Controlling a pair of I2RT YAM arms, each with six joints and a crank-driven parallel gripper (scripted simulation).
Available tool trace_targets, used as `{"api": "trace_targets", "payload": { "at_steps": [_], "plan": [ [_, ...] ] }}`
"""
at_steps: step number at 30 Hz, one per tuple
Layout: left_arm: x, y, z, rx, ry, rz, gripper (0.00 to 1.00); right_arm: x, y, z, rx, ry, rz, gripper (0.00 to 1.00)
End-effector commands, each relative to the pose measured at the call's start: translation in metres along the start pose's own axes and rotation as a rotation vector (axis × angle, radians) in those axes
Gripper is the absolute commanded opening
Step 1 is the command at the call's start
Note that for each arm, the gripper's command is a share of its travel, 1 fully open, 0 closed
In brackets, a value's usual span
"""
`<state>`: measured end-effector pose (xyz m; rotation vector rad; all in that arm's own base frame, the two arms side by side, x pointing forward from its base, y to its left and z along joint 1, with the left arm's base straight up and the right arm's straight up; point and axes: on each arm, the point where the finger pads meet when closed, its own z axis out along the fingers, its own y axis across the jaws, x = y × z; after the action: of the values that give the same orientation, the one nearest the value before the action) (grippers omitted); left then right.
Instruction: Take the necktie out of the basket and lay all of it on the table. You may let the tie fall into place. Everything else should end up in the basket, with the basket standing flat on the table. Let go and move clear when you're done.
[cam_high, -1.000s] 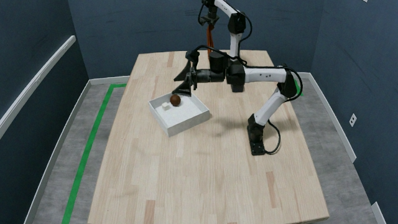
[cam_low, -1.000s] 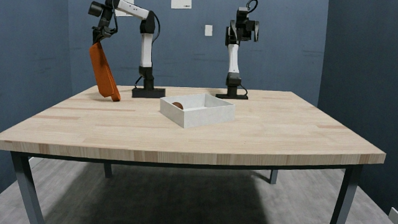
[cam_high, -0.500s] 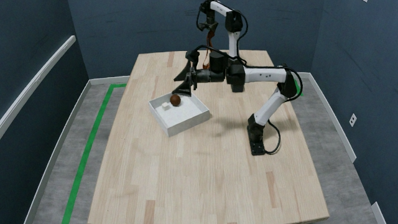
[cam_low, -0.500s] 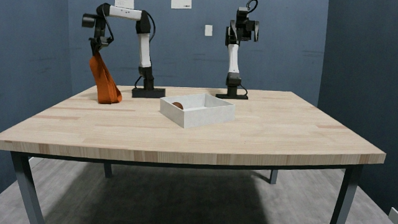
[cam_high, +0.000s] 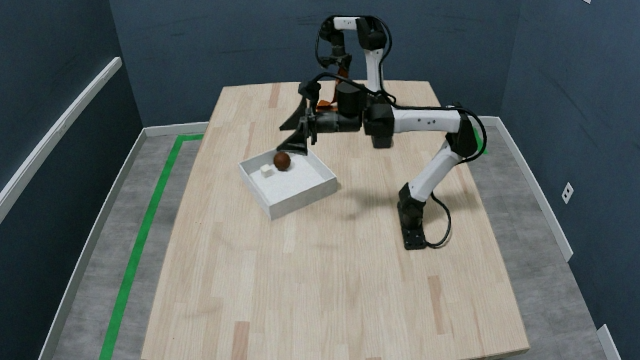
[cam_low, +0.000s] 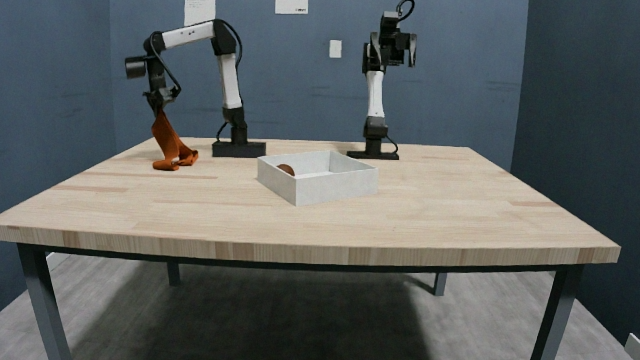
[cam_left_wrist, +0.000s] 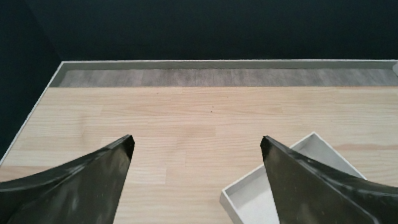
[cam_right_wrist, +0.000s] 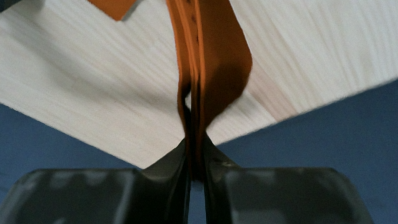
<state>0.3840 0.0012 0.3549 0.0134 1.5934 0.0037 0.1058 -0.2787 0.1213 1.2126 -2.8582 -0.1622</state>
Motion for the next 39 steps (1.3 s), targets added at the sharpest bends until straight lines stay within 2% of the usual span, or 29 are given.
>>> {"api": "trace_targets", "payload": {
  "at_steps": [1, 13, 19, 21, 23, 38, 39],
  "plan": [
    [0.000, 0.000, 0.000, 0.000, 0.000, 0.000, 1.00, 0.005, -0.021, 0.013, 0.099, 0.020, -0.009, 0.05],
    [0.000, 0.000, 0.000, 0.000, 0.000, 0.000, 1.00, 0.005, -0.027, 0.064, 0.101, 0.020, -0.011, 0.05],
    [0.000, 0.000, 0.000, 0.000, 0.000, 0.000, 1.00, 0.006, -0.028, 0.074, 0.101, 0.020, -0.011, 0.05],
    [0.000, 0.000, 0.000, 0.000, 0.000, 0.000, 1.00, 0.006, -0.028, 0.074, 0.101, 0.020, -0.011, 0.15],
    [0.000, 0.000, 0.000, 0.000, 0.000, 0.000, 1.00, 0.006, -0.028, 0.074, 0.101, 0.020, -0.011, 0.15],
    [0.000, 0.000, 0.000, 0.000, 0.000, 0.000, 1.00, 0.005, -0.029, 0.074, 0.103, 0.022, -0.013, 0.95],
    [0.000, 0.000, 0.000, 0.000, 0.000, 0.000, 1.00, 0.005, -0.029, 0.074, 0.103, 0.022, -0.013, 0.95]
  ]
}}
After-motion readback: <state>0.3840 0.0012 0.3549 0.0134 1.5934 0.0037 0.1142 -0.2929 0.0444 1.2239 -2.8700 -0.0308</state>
